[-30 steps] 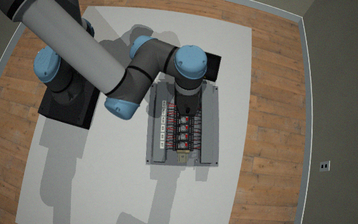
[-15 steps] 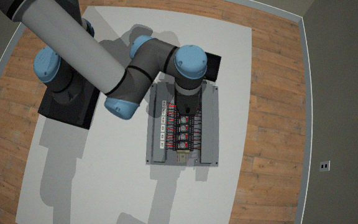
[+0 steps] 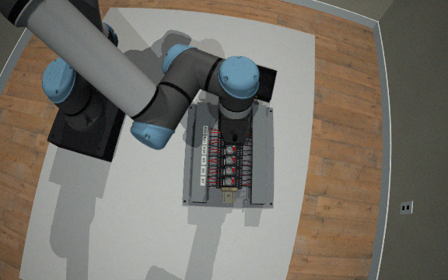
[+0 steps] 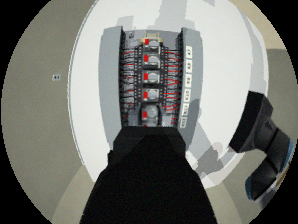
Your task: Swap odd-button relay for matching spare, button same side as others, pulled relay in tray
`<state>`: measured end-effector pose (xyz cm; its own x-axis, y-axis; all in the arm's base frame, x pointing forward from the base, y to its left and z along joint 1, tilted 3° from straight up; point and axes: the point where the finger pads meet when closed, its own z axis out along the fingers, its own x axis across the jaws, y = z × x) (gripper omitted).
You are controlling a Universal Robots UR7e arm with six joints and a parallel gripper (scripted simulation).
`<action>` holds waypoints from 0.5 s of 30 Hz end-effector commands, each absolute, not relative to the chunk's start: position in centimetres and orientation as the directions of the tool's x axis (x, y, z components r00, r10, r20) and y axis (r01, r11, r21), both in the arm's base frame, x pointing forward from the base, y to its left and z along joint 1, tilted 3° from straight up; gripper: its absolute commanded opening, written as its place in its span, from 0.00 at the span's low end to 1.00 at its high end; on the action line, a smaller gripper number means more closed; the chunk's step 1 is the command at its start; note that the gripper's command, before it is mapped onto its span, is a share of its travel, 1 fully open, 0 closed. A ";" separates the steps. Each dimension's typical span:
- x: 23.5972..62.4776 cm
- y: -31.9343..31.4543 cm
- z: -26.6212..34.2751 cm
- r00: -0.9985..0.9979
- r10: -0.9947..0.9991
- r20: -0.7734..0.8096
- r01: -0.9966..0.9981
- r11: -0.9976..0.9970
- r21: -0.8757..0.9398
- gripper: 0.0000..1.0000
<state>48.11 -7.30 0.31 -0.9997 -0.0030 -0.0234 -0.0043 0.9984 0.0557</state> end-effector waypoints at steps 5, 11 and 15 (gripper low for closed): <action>48.1 -7.3 0.4 -1.000 -0.003 -0.025 -0.004 0.998 0.055 0.00; 48.2 -7.3 0.2 -1.000 -0.003 -0.025 -0.004 0.998 0.055 0.00; 48.2 -7.3 0.2 -1.000 -0.003 -0.025 -0.004 0.998 0.055 0.00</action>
